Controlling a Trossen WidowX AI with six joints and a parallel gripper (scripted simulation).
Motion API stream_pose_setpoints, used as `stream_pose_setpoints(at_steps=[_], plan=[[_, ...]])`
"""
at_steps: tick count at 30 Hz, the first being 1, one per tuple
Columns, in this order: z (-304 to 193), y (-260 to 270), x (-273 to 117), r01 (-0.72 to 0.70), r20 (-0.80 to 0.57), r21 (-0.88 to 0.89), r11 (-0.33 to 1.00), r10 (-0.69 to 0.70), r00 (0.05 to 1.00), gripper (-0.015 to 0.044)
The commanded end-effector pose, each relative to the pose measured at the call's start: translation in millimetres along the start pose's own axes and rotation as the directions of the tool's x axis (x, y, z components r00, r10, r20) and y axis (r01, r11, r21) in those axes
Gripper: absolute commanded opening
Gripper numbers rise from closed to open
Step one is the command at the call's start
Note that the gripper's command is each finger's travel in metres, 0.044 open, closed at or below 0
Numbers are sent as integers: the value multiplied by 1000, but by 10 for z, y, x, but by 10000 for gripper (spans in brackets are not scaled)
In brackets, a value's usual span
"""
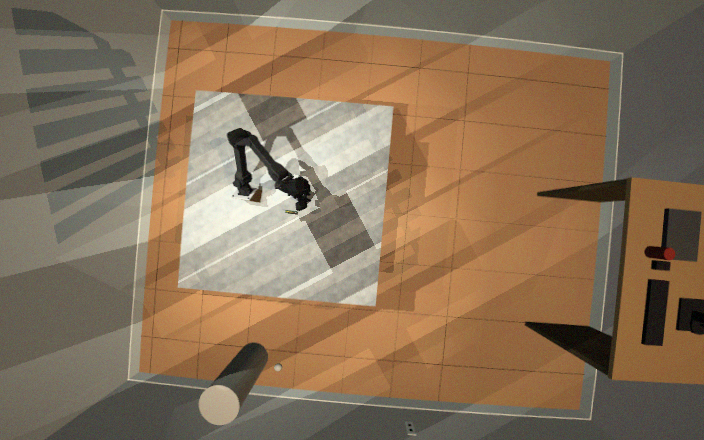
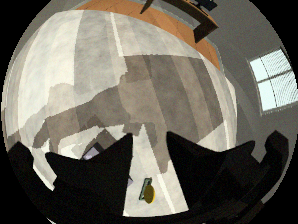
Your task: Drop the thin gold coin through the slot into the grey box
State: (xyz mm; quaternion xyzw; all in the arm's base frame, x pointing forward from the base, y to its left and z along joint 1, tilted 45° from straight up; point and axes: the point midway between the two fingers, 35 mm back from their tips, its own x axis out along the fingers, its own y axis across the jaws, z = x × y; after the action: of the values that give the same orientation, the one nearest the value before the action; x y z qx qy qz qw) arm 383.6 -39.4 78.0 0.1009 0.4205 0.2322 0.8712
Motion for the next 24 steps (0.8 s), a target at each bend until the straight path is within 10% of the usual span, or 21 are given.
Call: stream_pose_setpoints(at_steps=[1, 10, 24], plan=[[-449, -268, 1, -7, -155, 97, 995, 22, 988, 161], [-1492, -436, -280, -145, -420, 410, 900, 328, 847, 161], [-1654, -314, 8, -150, -420, 417, 896, 336, 843, 161]])
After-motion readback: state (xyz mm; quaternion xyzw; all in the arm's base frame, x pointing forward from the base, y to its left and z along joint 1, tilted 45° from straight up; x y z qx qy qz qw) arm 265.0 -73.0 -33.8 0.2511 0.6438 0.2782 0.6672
